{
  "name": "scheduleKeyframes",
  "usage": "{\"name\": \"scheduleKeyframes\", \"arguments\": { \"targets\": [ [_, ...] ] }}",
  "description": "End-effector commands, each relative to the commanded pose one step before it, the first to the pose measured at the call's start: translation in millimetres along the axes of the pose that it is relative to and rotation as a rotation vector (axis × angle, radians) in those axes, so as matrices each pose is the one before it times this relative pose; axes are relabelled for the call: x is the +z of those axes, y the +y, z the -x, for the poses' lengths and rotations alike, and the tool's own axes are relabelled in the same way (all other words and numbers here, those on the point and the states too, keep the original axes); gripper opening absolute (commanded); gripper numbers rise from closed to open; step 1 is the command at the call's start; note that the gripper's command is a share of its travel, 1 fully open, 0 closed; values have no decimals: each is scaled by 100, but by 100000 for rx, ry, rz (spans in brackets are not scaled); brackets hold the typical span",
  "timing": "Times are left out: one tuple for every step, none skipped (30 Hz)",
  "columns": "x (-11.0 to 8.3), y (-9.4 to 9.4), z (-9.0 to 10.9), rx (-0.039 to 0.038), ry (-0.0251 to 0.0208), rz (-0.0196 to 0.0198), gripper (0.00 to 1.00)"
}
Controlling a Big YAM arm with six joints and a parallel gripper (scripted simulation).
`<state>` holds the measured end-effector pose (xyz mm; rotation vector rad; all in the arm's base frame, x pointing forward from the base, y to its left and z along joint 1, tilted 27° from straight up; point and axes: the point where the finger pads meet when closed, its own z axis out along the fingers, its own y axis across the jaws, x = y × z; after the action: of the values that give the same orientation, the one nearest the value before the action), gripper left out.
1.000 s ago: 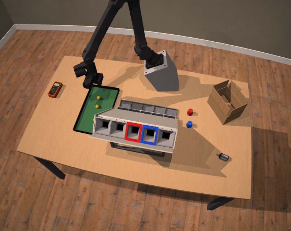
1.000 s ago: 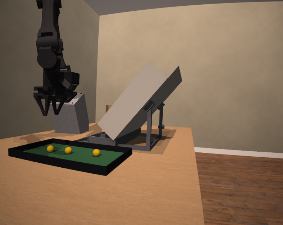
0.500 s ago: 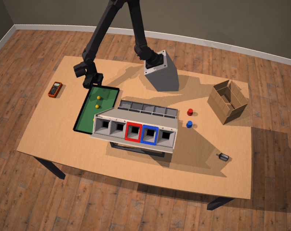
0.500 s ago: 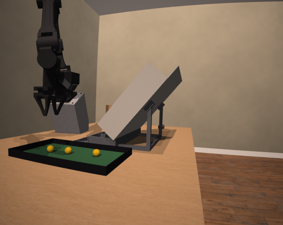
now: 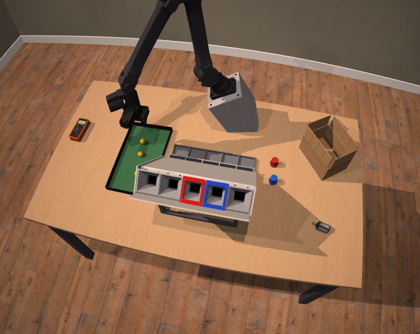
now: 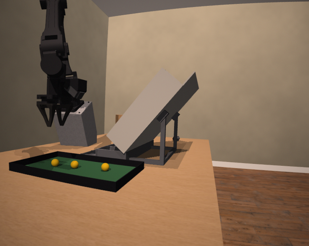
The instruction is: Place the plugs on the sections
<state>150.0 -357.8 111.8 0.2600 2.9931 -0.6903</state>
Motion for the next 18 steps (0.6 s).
{"name": "scheduleKeyframes", "arguments": {
  "targets": [
    [-1215,-2695,1249,409,-3318,-5508,56],
    [0,0,0,0,0,0,56],
    [24,8,-6,-3,35,46,56],
    [157,56,-38,-17,234,302,56],
    [396,146,-93,-54,585,768,56],
    [190,-5,-72,134,167,142,56],
    [195,-27,-51,134,50,25,56],
    [258,-4,-16,45,-6,53,56],
    [452,296,-145,-140,261,551,56],
    [563,427,-195,-227,370,778,56],
    [642,449,-256,-177,503,808,56],
    [685,399,-291,-64,567,738,56],
    [689,359,-214,-139,440,651,56],
    [560,-31,13,1,-2,11,56],
    [0,0,0,0,0,0,56],
    [0,0,0,0,0,0,56],
    [279,-286,848,-1136,-1188,-803,56],
    [619,-366,-278,971,252,-267,56]
  ]
}}
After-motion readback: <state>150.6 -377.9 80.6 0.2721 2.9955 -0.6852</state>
